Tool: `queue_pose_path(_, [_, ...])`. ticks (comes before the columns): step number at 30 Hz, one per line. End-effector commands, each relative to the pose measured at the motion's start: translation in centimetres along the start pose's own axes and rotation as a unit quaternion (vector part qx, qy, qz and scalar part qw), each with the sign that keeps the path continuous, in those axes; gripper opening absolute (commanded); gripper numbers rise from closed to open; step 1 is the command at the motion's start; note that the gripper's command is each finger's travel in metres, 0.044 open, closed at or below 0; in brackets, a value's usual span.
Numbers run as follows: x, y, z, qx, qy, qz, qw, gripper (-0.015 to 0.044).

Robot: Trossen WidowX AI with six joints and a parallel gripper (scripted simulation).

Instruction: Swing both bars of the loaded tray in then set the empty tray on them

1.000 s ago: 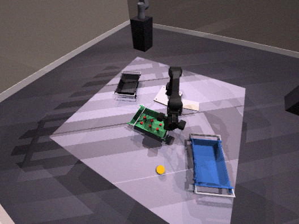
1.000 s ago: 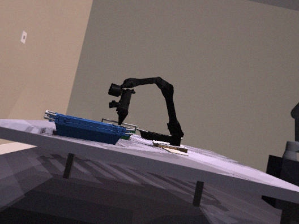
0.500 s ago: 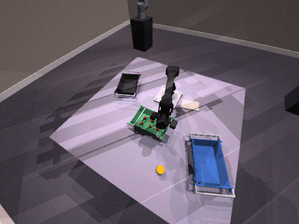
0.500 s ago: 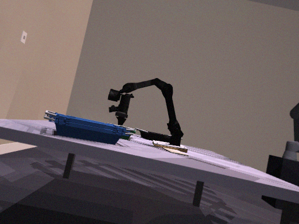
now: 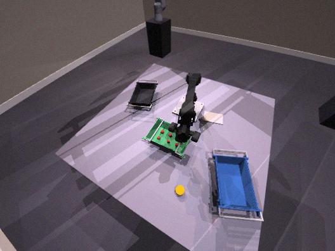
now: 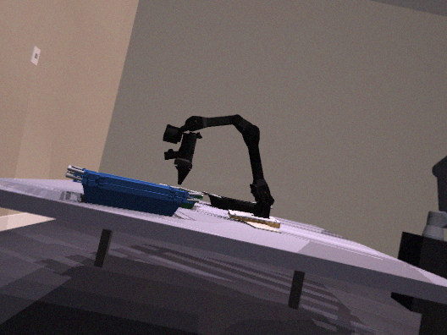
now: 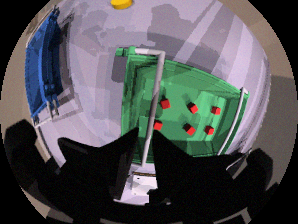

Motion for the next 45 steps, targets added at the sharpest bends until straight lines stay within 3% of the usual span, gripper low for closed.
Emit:
queue_pose_path(1, [-0.06,-0.02,-0.01,0.0,0.0,0.0,1.0,0.0082])
queue_pose_path(14, [-0.06,-0.02,-0.01,0.0,0.0,0.0,1.0,0.0082])
queue_pose_path(18, [-0.06,-0.02,-0.01,0.0,0.0,0.0,1.0,0.0])
queue_pose_path(45, [-0.06,-0.01,0.01,0.0,0.001,0.001,1.0,0.0])
Point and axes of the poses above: the point midway between the two fingers, 35 mm back from their tips, its own x axis back along the fingers, its own y axis across the jaws, z = x × y, the point moved 10 cm from there along x, back along the fingers, and after that the axes turned 15 degrees about -x, right-handed, at the moved point
